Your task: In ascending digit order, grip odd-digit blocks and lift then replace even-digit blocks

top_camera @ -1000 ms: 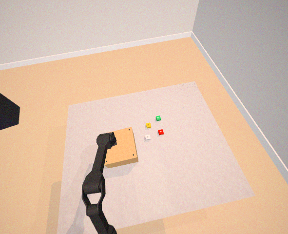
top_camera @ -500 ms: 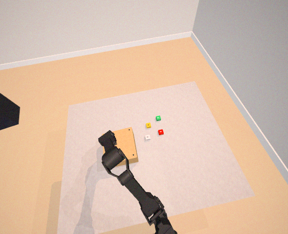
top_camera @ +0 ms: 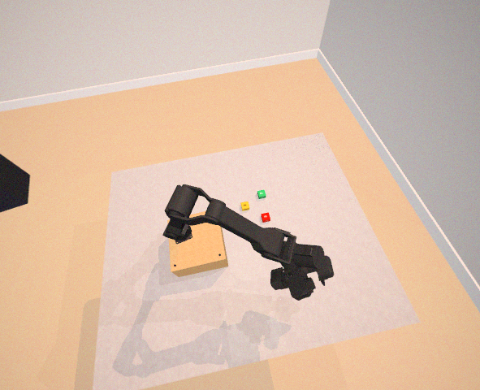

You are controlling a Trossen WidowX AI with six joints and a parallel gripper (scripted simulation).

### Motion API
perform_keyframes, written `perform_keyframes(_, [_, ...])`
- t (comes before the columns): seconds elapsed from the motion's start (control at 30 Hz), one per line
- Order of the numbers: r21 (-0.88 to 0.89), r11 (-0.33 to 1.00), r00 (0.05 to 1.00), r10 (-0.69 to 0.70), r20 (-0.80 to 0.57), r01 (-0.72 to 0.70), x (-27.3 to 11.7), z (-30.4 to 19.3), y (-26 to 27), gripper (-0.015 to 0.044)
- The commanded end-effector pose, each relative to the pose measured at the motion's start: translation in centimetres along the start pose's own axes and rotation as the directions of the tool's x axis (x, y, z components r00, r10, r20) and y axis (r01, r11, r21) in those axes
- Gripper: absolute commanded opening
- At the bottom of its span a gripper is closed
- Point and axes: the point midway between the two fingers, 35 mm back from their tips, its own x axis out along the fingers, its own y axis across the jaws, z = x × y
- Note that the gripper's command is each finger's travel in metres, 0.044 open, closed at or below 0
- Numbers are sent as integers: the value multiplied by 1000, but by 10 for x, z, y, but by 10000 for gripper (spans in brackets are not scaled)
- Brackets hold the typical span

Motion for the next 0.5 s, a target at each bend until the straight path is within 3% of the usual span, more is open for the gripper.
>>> perform_keyframes(0.0, [-332, 943, 987, -57, -147, 5, -37, -64, -11, 400])
perform_keyframes(0.1, [-627, 777, 951, -148, -271, -58, -76, -122, -35, 400])
perform_keyframes(0.23, [-883, 404, 873, -310, -377, -238, -134, -183, -85, 400])
perform_keyframes(0.37, [-893, 0, 783, -480, -395, -451, -189, -215, -144, 400])
perform_keyframes(0.47, [-877, -50, 771, -501, -392, -478, -196, -217, -153, 400])
